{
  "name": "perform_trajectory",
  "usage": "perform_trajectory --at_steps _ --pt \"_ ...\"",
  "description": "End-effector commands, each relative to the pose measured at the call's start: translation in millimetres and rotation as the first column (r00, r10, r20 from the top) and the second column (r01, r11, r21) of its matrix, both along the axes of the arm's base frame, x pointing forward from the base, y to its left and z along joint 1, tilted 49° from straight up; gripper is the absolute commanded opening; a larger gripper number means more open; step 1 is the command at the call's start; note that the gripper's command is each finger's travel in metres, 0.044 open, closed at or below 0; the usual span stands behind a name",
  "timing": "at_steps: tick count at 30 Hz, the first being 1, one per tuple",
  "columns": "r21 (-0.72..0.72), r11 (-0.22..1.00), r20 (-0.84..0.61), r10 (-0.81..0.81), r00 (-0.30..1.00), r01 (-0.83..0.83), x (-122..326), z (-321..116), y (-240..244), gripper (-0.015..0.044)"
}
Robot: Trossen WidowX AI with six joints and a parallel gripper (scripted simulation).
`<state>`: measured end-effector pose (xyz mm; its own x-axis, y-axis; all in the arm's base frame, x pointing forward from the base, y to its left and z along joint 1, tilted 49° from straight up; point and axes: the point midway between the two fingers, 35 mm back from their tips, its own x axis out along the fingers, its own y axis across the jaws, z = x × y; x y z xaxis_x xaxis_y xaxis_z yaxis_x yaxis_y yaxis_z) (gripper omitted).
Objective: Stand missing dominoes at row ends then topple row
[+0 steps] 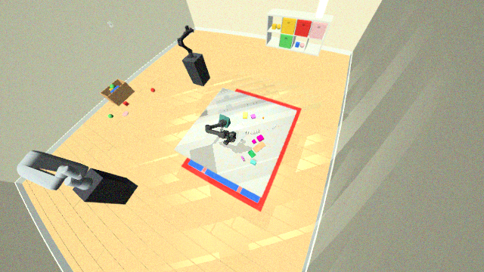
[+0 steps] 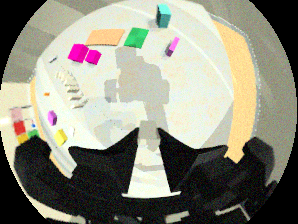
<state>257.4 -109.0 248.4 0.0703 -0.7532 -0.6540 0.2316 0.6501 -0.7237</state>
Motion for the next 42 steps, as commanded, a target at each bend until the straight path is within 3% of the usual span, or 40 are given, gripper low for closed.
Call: perform_trajectory --at_steps 1,9,18,25,42 --pt "-0.005 0.999 0.029 0.047 0.998 -0.047 -6 26 23 0.0107" --pt "0.017 0.998 -0.001 0.065 0.998 -0.065 7 11 36 0.0107" --pt "0.09 0.988 -0.201 0.141 0.969 -0.125 52 -85 120 0.0107" --pt "0.055 0.988 -0.344 0.155 0.926 -0.145 53 -155 177 0.0107" --pt "0.053 0.988 -0.356 0.157 0.921 -0.148 57 -195 138 0.0107"
